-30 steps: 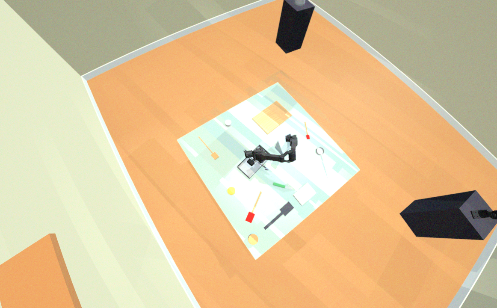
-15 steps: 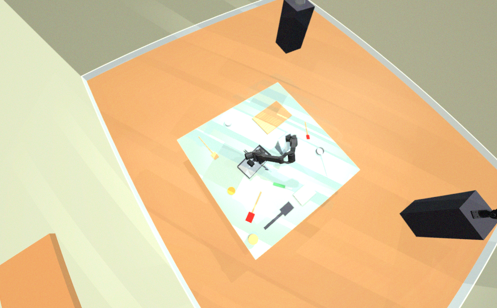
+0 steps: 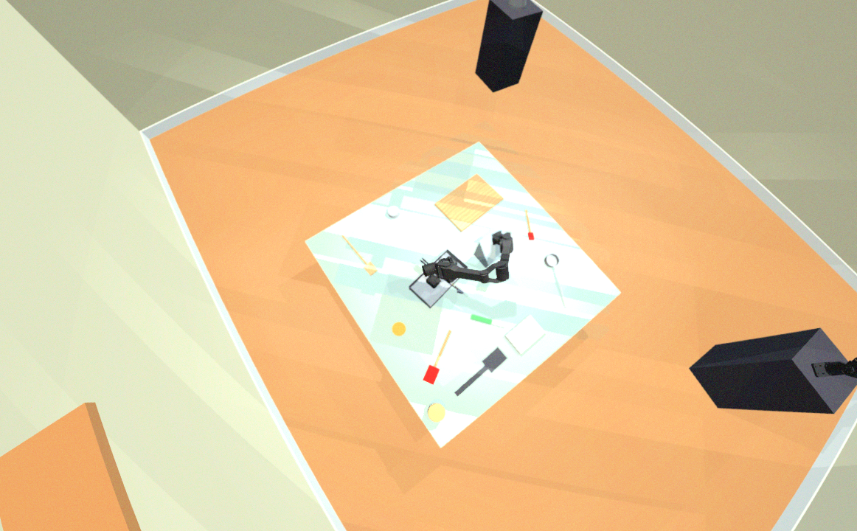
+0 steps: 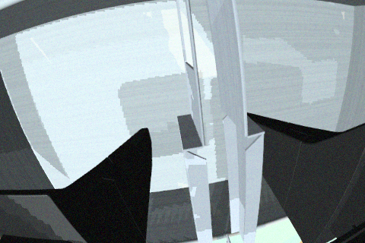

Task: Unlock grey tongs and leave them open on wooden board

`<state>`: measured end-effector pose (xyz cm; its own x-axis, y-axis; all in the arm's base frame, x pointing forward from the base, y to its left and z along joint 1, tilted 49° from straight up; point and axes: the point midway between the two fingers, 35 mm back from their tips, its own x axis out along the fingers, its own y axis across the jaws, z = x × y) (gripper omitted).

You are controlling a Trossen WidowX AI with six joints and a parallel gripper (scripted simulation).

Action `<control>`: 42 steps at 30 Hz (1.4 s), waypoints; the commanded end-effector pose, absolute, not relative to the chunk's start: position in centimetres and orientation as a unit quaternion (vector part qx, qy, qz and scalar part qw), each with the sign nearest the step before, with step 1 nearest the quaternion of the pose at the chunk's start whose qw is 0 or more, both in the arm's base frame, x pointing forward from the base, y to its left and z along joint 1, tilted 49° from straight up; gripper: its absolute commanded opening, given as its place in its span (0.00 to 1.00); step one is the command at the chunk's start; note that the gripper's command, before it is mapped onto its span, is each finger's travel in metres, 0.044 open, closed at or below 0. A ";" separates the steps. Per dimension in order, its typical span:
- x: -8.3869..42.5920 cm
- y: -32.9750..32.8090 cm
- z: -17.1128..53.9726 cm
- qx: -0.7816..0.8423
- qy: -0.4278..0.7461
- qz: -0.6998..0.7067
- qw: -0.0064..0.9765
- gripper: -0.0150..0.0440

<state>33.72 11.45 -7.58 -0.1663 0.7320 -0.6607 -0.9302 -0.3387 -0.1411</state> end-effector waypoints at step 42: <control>35.9 1.7 1.0 -0.328 0.153 0.747 0.558 0.00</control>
